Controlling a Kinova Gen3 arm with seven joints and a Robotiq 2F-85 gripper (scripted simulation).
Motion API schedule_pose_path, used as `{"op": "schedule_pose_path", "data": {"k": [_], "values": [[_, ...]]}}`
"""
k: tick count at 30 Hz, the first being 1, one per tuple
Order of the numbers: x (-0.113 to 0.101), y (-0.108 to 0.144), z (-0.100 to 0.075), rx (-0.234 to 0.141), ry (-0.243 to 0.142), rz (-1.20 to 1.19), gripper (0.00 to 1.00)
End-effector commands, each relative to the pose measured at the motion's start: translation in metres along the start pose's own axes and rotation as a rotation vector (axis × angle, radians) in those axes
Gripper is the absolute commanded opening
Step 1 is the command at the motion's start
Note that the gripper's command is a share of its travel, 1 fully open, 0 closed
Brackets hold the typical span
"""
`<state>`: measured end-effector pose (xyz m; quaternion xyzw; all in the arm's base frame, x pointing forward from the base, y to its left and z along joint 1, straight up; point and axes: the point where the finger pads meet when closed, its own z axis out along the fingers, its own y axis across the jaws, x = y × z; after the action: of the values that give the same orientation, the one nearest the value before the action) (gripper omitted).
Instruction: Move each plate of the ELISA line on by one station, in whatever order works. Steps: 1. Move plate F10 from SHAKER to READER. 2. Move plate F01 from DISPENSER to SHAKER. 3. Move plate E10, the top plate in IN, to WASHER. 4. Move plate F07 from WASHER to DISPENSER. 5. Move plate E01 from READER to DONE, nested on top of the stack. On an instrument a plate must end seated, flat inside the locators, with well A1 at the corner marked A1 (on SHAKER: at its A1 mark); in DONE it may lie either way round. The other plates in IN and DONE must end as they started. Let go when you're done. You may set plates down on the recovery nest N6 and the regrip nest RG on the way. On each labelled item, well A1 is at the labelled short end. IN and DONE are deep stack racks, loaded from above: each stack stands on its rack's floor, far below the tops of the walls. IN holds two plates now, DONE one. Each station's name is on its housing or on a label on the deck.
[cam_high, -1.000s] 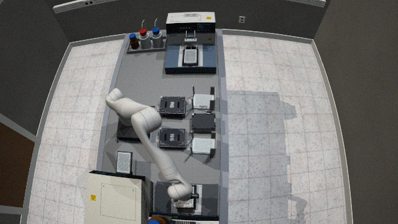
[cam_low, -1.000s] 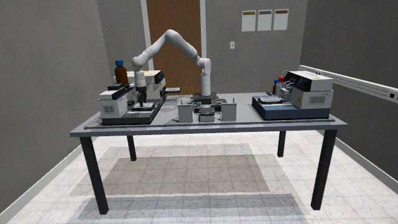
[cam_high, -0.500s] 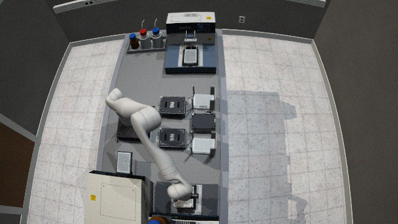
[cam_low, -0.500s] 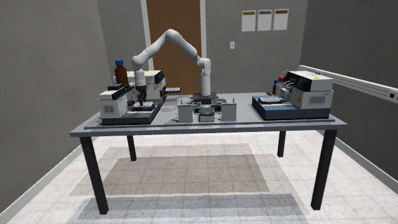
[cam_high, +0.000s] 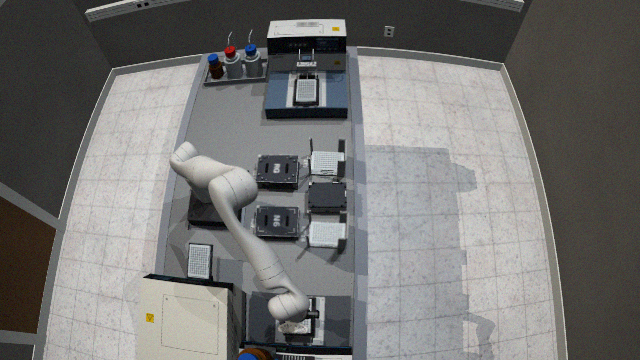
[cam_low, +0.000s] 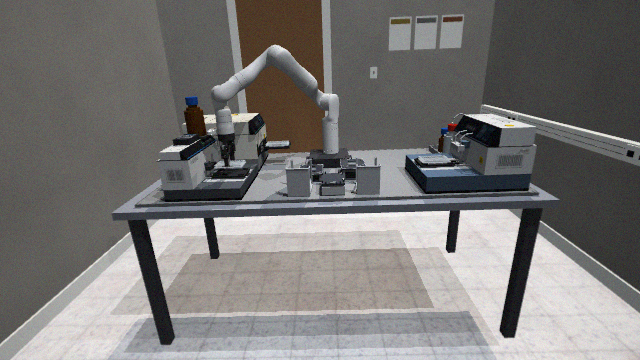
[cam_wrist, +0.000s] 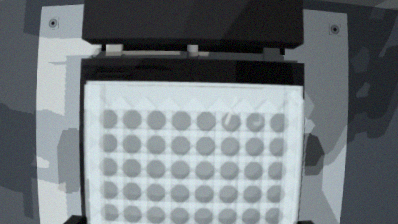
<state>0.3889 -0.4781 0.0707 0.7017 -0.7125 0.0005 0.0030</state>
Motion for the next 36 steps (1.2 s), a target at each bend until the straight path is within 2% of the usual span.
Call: {"op": "schedule_pose_path", "data": {"k": [1,36], "values": [[0.001,0.0,-0.01,-0.001,0.007,0.001,0.94],[0.001,0.0,-0.051,-0.001,0.007,0.002,0.94]]}}
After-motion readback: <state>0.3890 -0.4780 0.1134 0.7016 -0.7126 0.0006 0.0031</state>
